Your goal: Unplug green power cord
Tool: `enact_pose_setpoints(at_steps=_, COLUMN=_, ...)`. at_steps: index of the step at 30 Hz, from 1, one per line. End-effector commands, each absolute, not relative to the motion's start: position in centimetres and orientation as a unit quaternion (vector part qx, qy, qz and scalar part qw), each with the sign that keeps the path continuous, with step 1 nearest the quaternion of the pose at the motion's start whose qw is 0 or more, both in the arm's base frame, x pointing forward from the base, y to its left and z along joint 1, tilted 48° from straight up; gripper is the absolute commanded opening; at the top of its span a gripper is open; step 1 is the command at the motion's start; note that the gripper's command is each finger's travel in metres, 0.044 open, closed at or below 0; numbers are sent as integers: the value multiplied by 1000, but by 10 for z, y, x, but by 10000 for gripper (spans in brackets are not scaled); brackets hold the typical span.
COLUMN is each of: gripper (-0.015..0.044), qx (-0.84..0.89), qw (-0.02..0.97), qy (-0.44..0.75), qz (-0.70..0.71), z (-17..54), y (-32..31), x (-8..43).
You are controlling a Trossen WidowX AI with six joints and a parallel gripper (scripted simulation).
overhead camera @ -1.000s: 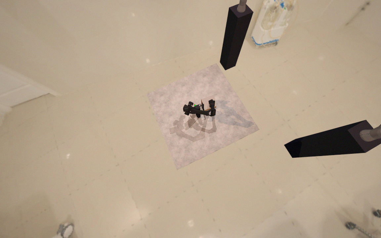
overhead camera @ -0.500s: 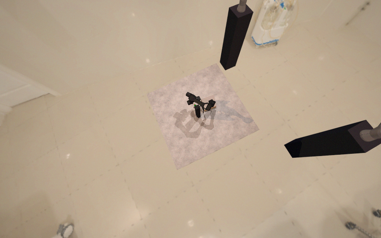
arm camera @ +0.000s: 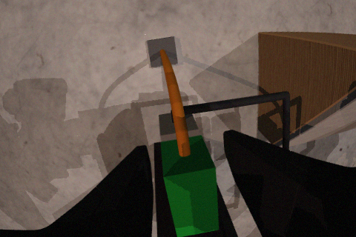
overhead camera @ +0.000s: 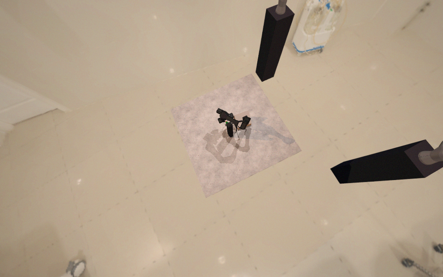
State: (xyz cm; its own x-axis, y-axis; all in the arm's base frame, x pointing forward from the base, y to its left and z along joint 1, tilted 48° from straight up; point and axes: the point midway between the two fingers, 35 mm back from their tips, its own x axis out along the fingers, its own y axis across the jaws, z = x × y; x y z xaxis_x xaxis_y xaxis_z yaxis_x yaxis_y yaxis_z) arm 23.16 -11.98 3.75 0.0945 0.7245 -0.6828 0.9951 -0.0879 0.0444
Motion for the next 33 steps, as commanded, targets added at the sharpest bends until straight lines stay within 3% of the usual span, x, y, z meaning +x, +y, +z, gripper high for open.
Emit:
enact_pose_setpoints(at_steps=1, gripper=160, qx=694, qw=262, qy=620, qz=-257, z=44, y=-116, x=232)
enact_pose_setpoints(at_steps=26, gripper=160, qx=694, qw=262, qy=620, qz=-256, z=49, y=-94, x=233)
enact_pose_setpoints(at_steps=29, gripper=81, qx=691, qw=262, qy=623, qz=-256, z=50, y=-95, x=233)
enact_pose_setpoints(at_steps=33, gripper=55, qx=691, qw=262, qy=623, qz=-256, z=50, y=-95, x=233)
